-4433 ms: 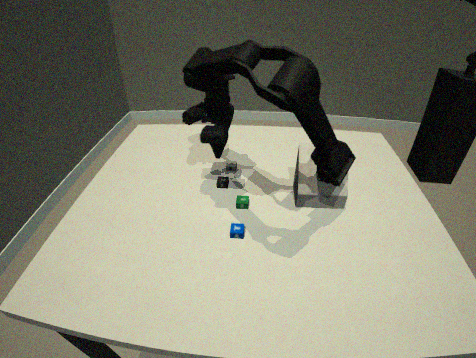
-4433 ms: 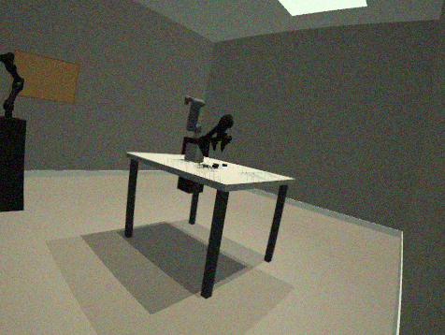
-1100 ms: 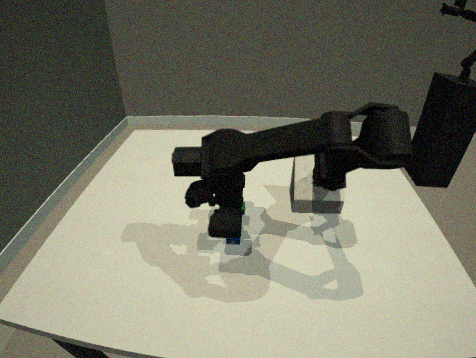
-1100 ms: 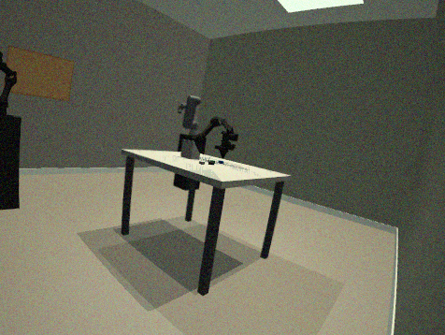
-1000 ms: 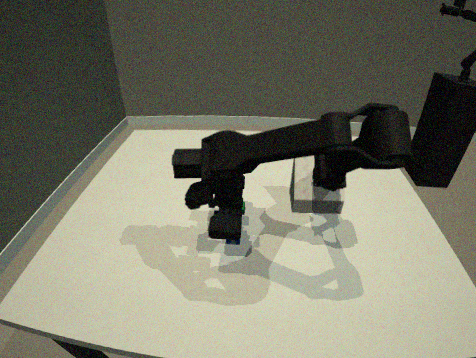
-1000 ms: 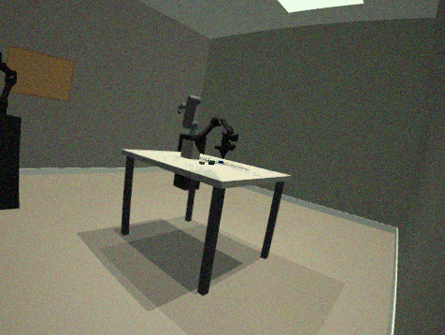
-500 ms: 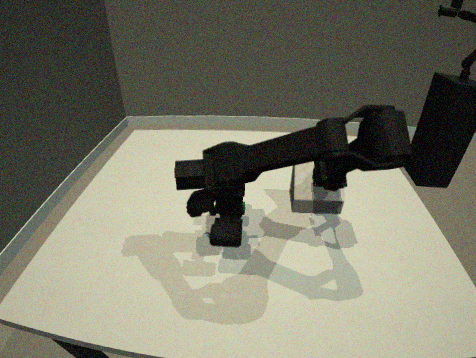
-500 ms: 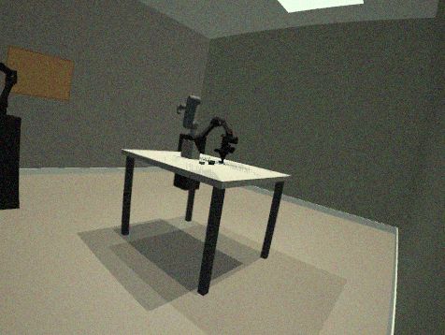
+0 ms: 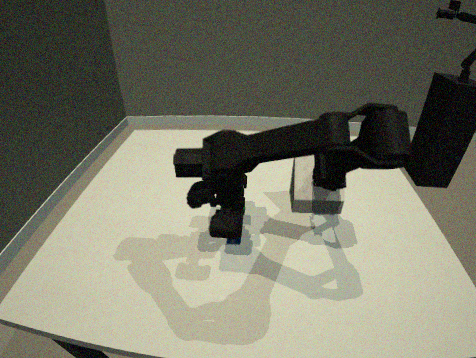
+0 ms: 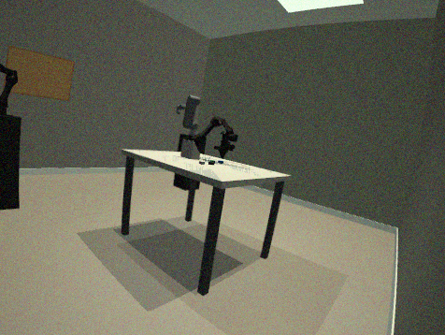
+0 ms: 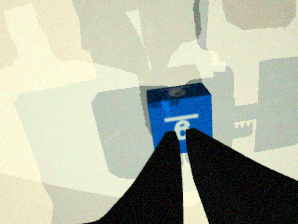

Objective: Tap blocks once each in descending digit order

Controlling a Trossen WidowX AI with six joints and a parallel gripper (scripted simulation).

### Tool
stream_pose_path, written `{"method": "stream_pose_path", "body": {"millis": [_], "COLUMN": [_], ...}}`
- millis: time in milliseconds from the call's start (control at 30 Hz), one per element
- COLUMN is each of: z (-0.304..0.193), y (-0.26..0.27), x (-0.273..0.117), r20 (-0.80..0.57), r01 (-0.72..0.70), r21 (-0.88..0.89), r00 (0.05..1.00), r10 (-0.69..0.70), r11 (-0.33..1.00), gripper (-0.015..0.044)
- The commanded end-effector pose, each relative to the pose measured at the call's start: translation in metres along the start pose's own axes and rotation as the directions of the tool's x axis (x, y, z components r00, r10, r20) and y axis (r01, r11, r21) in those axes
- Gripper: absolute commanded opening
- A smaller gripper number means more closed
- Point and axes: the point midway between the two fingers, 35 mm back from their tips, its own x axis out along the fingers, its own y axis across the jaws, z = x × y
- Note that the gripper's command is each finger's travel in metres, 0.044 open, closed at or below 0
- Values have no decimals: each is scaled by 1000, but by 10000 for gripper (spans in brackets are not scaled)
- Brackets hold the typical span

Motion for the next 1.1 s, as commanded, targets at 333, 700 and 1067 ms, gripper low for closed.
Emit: {"method": "stream_pose_path", "body": {"millis": [333, 700, 1067], "z": [0, 34, 42], "y": [2, -85, -246], "x": [-86, -98, -93], "r20": [2, 25, 8], "r01": [-1, 19, 19], "r21": [-11, 73, 1], "r00": [1000, 999, 1000], "r10": [1, -21, -19], "r11": [1000, 997, 1000], "gripper": [20, 20, 20]}}
